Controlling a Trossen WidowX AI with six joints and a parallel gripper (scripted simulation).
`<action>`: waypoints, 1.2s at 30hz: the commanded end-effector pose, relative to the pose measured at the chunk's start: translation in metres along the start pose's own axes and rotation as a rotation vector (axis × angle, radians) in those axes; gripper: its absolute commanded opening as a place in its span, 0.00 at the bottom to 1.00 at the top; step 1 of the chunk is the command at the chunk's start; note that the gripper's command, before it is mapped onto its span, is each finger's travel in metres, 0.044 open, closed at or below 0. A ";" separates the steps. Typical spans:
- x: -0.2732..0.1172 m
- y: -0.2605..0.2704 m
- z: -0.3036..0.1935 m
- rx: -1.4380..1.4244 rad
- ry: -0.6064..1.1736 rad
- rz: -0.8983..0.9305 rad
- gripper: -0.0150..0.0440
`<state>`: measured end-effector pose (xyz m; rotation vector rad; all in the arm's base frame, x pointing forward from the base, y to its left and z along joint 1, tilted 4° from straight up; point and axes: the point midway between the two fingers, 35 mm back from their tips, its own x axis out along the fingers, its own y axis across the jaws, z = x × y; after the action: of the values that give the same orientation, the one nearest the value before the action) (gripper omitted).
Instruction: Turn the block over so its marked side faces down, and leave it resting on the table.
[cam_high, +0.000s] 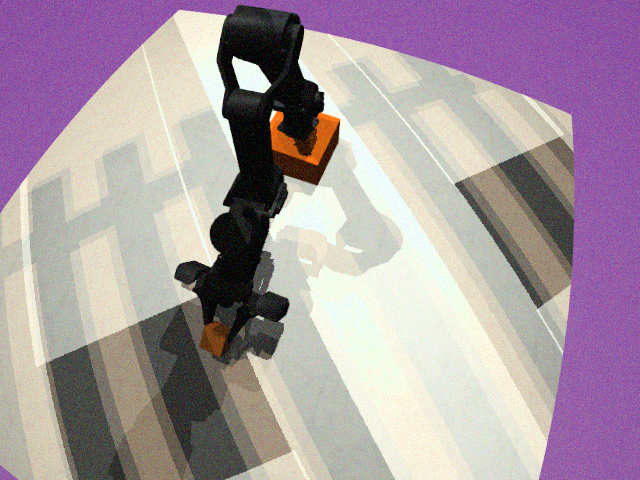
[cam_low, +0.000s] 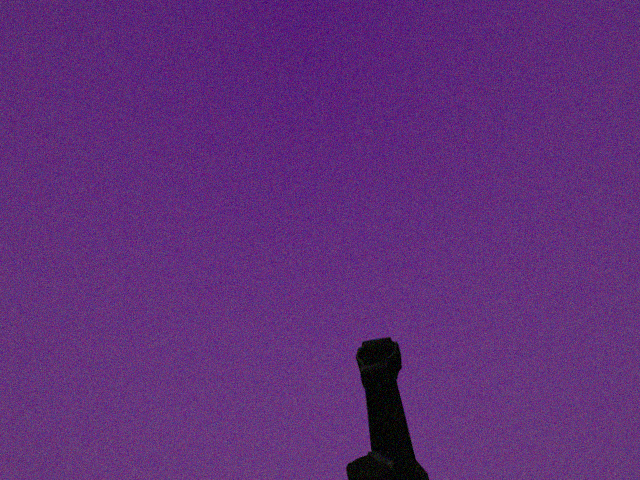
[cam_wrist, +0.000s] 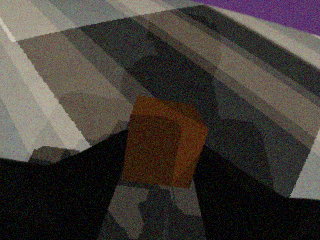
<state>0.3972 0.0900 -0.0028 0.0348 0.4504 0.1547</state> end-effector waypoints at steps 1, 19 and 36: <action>0.000 0.000 0.001 0.005 -0.006 -0.003 0.25; 0.000 0.000 0.001 0.005 -0.006 -0.003 0.88; 0.000 0.000 0.001 0.005 -0.006 -0.003 1.00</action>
<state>0.3972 0.0898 -0.0022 0.0352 0.4466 0.1538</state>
